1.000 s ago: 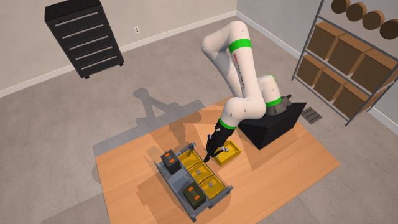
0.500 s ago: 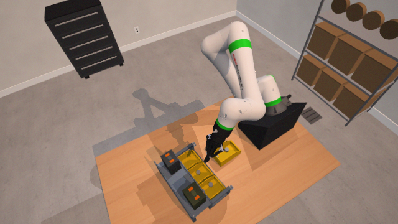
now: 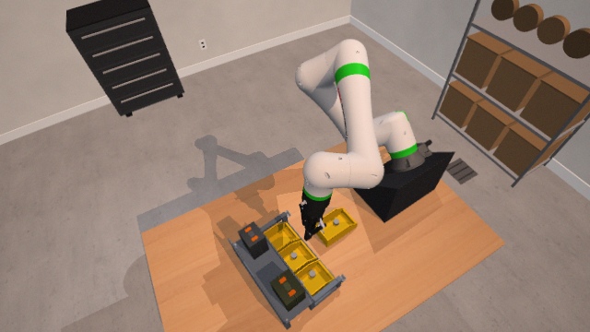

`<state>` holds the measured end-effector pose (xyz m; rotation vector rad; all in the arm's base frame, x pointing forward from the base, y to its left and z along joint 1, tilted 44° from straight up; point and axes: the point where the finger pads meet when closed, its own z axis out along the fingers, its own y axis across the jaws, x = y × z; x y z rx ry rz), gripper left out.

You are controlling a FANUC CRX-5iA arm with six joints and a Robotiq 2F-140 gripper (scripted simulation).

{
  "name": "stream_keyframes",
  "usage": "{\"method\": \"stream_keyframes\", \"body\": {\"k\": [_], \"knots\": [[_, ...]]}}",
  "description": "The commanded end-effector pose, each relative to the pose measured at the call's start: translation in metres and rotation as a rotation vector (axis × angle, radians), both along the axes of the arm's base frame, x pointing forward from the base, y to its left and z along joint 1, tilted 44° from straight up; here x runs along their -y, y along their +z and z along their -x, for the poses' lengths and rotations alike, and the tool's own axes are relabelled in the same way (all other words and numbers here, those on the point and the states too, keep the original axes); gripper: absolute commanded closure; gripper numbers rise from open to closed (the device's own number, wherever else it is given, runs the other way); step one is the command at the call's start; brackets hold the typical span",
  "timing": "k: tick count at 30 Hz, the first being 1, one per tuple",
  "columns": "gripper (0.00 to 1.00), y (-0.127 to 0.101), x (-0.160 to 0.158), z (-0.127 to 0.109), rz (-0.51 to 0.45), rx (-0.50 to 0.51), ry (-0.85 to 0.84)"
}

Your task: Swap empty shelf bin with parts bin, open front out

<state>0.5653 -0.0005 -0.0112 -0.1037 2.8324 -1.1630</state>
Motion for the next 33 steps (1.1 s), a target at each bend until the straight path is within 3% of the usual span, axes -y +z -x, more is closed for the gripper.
{"method": "stream_keyframes", "body": {"k": [1,20,25,27,33], "knots": [[0.90,0.001,0.000,-0.002,0.000,-0.058,-0.058],[0.90,0.001,-0.002,0.004,-0.004,-0.108,-0.108],[0.90,-0.003,-0.010,0.031,-0.007,-0.102,-0.113],[0.90,-0.003,-0.010,0.031,-0.007,-0.102,-0.113],[0.90,-0.010,-0.019,0.088,-0.009,-0.090,-0.125]]}}
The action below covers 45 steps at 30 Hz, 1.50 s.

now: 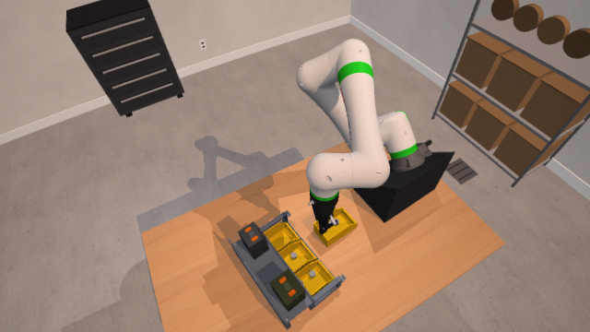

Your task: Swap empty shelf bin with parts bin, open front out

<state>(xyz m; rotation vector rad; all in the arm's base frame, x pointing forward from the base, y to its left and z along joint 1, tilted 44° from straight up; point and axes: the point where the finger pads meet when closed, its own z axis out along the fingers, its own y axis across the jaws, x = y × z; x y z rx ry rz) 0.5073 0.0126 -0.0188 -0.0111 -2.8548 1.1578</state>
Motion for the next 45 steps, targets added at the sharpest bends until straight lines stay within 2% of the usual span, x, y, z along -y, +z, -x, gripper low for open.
{"method": "stream_keyframes", "body": {"k": [1,5,9,36,37,45], "knots": [[0.90,-0.004,-0.006,0.040,-0.001,0.013,-0.006],[0.90,-0.008,-0.005,0.075,0.002,0.021,-0.015],[0.90,-0.010,-0.002,0.095,0.005,0.027,-0.021],[0.90,-0.010,-0.002,0.101,0.006,0.028,-0.023],[0.76,-0.010,-0.002,0.101,0.006,0.028,-0.023],[0.76,-0.010,-0.002,0.101,0.006,0.028,-0.023]]}}
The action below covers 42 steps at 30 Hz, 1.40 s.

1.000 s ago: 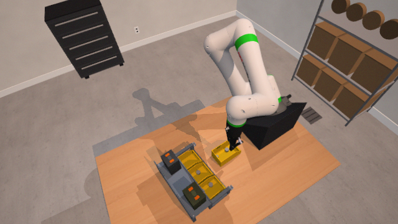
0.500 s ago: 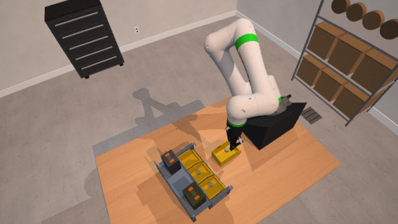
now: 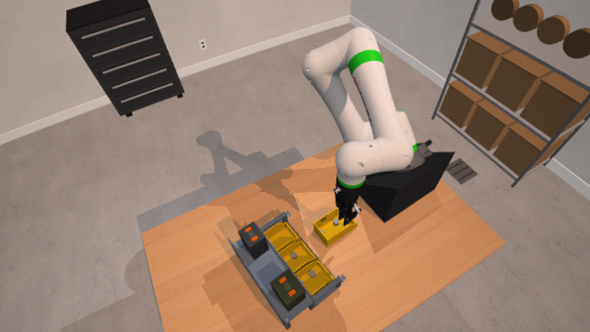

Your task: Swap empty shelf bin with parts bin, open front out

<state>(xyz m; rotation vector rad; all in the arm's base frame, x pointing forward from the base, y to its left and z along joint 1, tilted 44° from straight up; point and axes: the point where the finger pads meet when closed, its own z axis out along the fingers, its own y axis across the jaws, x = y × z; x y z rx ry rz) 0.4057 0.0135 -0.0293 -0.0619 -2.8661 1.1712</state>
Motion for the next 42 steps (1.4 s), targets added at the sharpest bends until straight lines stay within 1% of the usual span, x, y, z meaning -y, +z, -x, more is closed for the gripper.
{"method": "stream_keyframes", "body": {"k": [1,34,42], "knots": [[0.76,0.0003,-0.0007,-0.0005,-0.001,0.001,0.001],[0.76,-0.0003,-0.0001,-0.0005,-0.001,0.001,0.001],[0.76,-0.0047,0.0041,-0.0001,-0.001,0.002,0.001]]}}
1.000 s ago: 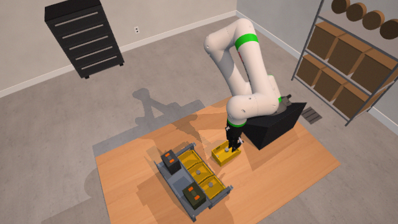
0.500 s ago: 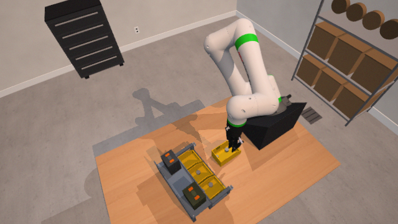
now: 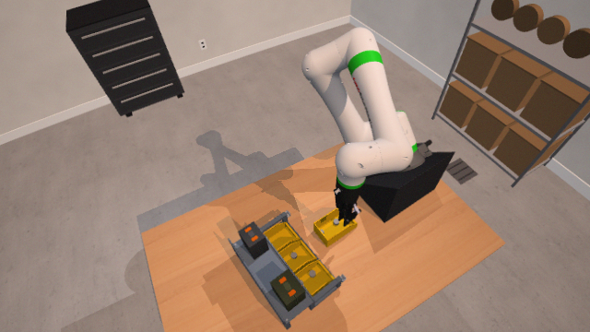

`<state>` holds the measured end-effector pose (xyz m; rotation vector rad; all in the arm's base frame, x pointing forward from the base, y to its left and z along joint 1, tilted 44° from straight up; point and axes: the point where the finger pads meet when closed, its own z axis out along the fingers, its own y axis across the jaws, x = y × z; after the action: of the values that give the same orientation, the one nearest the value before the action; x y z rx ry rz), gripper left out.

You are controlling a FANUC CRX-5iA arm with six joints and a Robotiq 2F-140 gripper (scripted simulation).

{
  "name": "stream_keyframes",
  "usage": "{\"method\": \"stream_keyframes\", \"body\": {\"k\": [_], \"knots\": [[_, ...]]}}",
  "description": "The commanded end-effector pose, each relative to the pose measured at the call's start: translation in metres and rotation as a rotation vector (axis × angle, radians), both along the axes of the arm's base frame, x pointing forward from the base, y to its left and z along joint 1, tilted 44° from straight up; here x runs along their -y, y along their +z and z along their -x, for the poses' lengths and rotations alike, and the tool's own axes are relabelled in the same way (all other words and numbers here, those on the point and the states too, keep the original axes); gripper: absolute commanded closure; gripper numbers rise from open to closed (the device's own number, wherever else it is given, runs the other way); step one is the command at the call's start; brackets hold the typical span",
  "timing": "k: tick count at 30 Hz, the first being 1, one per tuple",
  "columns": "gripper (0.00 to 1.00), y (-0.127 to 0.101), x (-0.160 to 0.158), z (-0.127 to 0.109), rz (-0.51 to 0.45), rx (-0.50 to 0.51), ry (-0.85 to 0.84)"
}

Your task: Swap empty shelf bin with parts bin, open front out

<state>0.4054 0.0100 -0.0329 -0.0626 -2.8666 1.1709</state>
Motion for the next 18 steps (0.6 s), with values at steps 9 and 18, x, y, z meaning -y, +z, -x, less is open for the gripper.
{"method": "stream_keyframes", "body": {"k": [9,18], "knots": [[0.76,-0.009,0.008,0.000,-0.001,0.001,0.001],[0.76,-0.022,0.021,0.001,-0.001,0.001,0.001]]}}
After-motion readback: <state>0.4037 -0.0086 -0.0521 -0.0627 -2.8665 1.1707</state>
